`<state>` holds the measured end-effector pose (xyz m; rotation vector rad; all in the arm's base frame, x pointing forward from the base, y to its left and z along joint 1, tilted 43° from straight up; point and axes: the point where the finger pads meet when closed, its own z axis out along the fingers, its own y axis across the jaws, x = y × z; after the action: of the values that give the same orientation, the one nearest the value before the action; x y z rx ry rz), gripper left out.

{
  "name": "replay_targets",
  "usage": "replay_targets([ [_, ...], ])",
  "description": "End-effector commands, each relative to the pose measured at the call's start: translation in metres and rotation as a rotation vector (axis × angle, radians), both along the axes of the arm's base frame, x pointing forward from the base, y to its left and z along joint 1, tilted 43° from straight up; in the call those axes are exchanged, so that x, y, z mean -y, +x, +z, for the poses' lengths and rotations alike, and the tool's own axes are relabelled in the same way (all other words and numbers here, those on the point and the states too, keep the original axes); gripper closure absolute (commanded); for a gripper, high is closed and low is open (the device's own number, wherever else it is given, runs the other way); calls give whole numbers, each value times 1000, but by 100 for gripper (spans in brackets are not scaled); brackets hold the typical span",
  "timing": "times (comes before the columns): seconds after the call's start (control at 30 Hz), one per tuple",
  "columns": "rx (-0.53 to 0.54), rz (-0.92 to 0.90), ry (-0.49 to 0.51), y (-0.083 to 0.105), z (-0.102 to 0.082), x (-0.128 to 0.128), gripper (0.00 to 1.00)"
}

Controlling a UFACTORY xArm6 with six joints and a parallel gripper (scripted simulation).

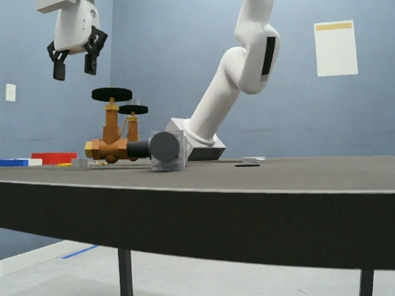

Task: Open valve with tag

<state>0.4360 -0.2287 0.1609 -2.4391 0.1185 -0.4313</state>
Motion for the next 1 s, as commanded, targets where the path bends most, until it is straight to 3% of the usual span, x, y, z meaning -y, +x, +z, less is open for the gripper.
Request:
replay_targets([
  [0.0, 2, -2, -3, 0, 1, 1, 0],
  [0.97, -11, -19, 5, -1, 1, 0, 0],
])
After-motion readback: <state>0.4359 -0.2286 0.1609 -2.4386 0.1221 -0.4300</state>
